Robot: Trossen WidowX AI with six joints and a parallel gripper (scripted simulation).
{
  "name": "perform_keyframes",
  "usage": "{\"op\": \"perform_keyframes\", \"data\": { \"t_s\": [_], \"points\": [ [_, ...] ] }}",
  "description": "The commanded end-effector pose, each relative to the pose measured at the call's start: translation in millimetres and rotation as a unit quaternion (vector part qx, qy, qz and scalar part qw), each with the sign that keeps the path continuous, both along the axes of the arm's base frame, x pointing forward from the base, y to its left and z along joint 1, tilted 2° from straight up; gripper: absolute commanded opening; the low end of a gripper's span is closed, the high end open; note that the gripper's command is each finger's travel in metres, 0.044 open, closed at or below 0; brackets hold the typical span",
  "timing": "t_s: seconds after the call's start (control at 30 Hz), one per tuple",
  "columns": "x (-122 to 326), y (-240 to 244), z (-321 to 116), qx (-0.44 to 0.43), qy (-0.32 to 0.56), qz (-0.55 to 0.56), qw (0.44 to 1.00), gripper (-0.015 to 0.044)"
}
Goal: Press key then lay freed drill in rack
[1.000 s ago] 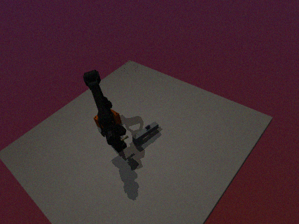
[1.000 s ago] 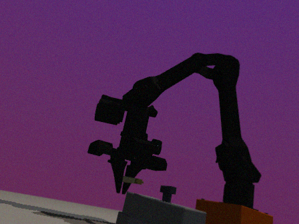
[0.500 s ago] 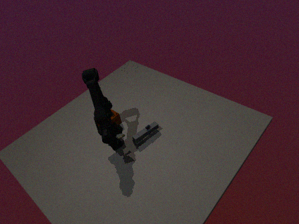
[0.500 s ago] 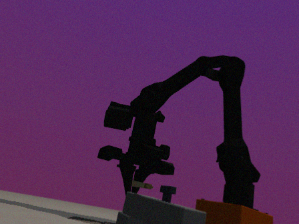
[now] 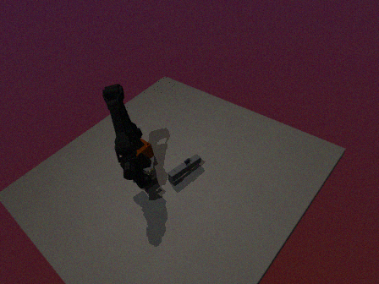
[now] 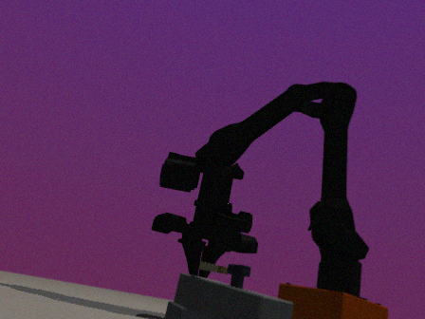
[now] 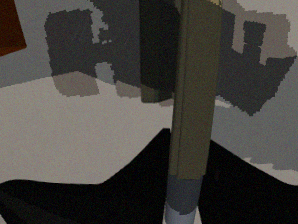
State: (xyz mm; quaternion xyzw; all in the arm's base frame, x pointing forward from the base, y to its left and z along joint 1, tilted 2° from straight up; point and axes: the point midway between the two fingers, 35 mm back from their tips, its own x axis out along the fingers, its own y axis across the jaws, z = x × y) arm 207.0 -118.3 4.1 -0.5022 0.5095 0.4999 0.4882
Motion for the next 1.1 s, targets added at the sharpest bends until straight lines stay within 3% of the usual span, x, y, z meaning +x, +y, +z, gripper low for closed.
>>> {"op": "perform_keyframes", "data": {
  "t_s": [0.0,1.07],
  "points": [
    [-2,0,-3,-0.002,-0.001,0.003,1.0,0.0],
    [-2,-2,-43,-0.002,-0.001,0.003,1.0,0.0]
  ]
}}
